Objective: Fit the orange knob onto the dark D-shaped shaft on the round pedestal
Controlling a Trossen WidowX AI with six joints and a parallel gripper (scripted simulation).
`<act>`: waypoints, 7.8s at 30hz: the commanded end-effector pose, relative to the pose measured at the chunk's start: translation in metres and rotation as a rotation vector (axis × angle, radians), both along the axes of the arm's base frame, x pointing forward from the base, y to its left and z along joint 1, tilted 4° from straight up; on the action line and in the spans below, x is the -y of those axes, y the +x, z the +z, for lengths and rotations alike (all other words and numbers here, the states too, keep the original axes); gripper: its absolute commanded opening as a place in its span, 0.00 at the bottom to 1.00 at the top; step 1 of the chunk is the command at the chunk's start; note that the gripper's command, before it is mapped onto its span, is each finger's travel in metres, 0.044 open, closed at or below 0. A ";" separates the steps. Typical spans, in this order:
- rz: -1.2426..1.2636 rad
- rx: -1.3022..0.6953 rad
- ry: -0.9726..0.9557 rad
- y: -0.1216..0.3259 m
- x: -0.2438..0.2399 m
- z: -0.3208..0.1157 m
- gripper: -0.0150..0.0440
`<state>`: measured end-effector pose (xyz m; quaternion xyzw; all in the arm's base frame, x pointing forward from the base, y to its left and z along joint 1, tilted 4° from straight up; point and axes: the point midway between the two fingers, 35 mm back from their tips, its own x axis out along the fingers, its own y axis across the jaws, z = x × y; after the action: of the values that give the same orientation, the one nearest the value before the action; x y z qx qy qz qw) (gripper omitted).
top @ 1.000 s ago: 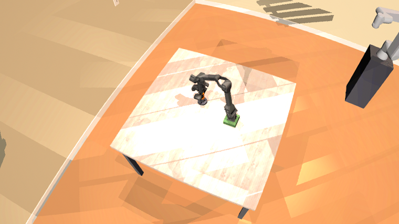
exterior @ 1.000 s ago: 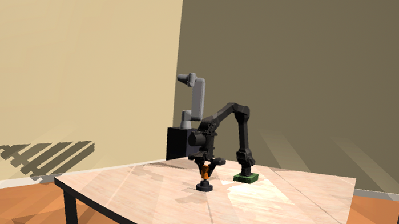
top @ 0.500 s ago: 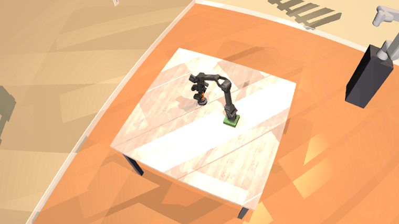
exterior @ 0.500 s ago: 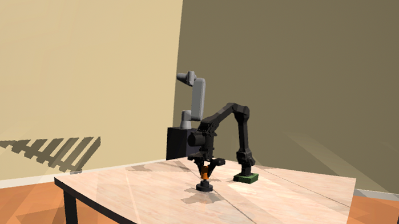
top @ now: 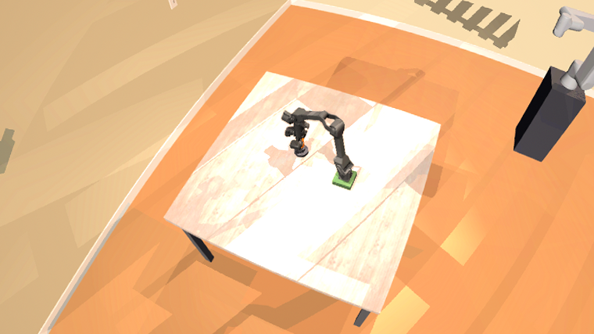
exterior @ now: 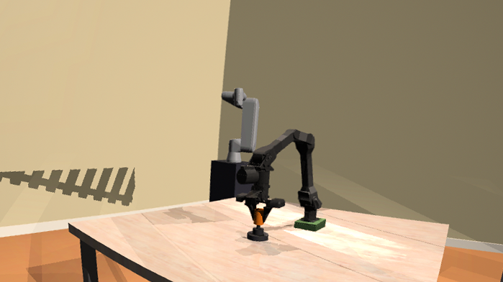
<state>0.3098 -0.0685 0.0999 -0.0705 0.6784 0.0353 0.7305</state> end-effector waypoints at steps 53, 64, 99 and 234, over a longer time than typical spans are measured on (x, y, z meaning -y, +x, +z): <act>0.319 -0.003 -0.024 0.004 0.000 0.003 0.25; 0.503 -0.011 -0.039 -0.002 -0.001 0.003 0.25; 0.711 -0.020 -0.056 0.006 0.000 -0.002 0.25; 1.631 -0.062 -0.133 0.004 0.001 0.003 0.25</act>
<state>0.3130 -0.0697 0.0992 -0.5698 0.4503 0.5091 0.4619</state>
